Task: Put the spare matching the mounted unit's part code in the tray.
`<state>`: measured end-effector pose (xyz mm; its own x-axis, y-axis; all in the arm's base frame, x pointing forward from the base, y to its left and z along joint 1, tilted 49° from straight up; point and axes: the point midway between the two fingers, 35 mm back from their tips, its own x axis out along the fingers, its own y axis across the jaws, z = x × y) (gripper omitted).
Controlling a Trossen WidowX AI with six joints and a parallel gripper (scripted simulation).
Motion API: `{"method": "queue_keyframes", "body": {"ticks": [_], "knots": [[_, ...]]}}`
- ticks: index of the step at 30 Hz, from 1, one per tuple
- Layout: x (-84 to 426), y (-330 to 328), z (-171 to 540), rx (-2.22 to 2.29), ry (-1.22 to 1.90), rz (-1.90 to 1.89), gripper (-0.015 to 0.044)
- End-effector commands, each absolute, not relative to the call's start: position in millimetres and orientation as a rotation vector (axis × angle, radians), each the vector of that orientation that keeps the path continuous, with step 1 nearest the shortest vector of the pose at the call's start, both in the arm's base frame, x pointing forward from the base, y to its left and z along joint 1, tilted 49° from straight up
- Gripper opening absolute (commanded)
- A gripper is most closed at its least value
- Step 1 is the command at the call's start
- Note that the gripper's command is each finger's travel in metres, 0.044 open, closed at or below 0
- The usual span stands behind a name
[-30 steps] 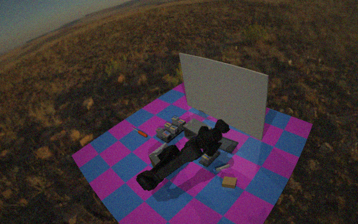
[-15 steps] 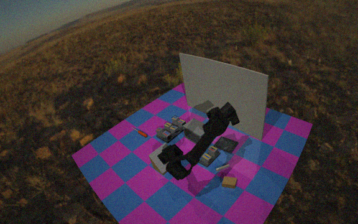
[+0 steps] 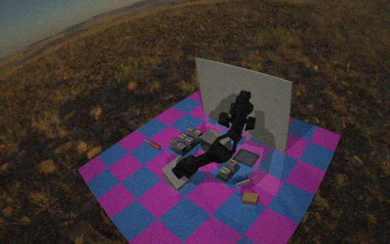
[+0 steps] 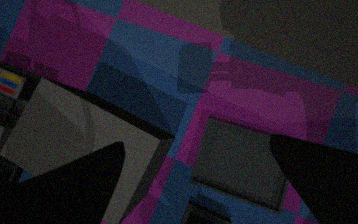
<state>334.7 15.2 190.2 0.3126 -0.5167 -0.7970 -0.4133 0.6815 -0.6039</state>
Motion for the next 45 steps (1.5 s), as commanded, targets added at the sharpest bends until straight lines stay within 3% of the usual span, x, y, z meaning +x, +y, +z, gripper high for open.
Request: {"method": "queue_keyframes", "body": {"ticks": [1,4,30,36,45], "knots": [[358.2,41.5,144.5,-0.715,1.414,-0.356,0.0440],[365.6,54.4,119.6,-0.659,1.434,-0.500,0.0440],[365.1,58.9,115.4,-0.680,1.445,-0.480,0.0440],[347.2,119.4,56.4,-0.981,1.579,-0.187,0.0440],[275.5,205.8,-51.8,-1.569,1.745,0.429,0.0440]]}}
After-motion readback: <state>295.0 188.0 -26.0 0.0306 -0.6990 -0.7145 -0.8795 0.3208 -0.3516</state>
